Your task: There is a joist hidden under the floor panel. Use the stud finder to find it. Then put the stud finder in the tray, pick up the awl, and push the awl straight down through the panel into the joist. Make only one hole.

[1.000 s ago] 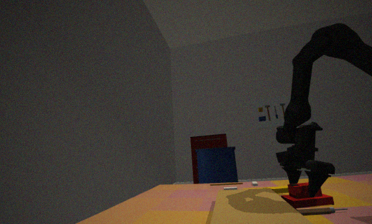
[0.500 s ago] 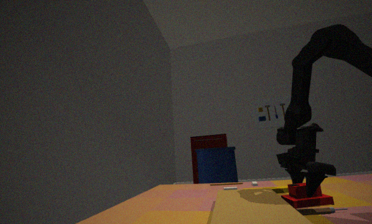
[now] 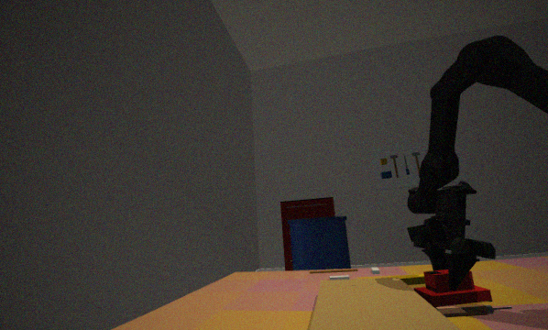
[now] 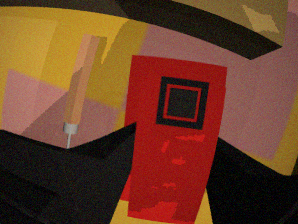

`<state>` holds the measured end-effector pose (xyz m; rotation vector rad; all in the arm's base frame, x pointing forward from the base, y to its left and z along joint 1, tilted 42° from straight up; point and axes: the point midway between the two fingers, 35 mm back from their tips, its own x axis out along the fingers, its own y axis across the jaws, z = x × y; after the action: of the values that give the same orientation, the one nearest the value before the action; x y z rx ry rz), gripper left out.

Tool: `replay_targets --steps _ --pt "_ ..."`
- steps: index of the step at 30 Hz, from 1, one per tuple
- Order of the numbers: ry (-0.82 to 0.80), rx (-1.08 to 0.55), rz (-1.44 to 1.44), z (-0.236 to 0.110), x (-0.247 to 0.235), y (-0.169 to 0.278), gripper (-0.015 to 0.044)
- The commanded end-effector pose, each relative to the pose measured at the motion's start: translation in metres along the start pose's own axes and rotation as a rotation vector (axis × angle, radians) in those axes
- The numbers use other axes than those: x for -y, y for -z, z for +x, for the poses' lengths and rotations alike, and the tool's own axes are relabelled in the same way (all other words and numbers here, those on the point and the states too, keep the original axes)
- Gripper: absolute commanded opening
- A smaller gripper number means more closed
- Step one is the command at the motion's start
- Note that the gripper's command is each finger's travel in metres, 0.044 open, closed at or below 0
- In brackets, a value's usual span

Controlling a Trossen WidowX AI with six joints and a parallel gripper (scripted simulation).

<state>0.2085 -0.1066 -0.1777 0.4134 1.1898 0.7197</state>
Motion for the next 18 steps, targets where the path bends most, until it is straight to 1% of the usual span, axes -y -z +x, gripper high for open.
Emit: replay_targets --steps 1,5,14,18 --pt "0.0 0.002 0.002 -0.003 0.0 -0.002 0.0109" --pt "0.001 0.002 0.003 -0.023 0.003 -0.008 0.0004" --pt "0.002 0.0 0.003 -0.093 0.002 -0.027 0.0" --pt "0.002 0.0 0.003 -0.098 0.001 -0.028 0.0"
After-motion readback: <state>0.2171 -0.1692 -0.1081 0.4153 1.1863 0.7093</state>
